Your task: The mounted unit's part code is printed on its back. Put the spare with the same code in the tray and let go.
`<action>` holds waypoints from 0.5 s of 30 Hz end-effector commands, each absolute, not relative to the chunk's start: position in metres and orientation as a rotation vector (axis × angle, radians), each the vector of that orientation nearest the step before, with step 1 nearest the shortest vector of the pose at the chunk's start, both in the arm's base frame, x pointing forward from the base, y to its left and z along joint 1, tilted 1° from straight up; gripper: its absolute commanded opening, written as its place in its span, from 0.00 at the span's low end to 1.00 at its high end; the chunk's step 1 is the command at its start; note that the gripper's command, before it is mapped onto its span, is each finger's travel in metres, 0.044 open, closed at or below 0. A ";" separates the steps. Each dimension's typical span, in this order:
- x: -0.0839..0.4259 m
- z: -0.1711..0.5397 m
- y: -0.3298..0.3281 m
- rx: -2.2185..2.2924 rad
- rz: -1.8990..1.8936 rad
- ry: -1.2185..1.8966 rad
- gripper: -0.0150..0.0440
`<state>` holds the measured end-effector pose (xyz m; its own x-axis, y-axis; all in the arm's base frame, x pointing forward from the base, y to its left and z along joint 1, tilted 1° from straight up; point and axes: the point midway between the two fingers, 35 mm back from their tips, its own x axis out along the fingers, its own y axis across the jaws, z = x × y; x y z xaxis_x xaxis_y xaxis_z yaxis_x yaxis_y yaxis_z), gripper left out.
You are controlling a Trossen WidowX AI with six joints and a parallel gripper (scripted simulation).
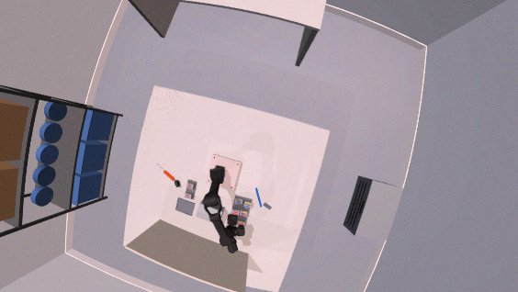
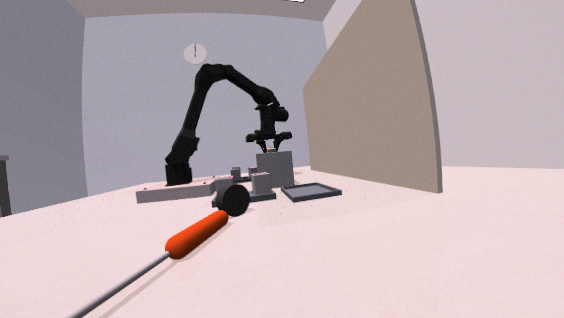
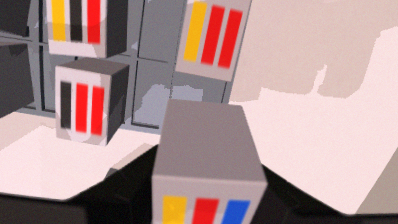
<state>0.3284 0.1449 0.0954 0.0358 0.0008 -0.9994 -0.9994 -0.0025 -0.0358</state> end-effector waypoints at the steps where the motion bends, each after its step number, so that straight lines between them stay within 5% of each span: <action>1: 0.326 0.107 0.144 -1.228 1.191 1.183 0.25; 15: 0.326 0.155 0.145 -1.228 1.188 1.180 0.25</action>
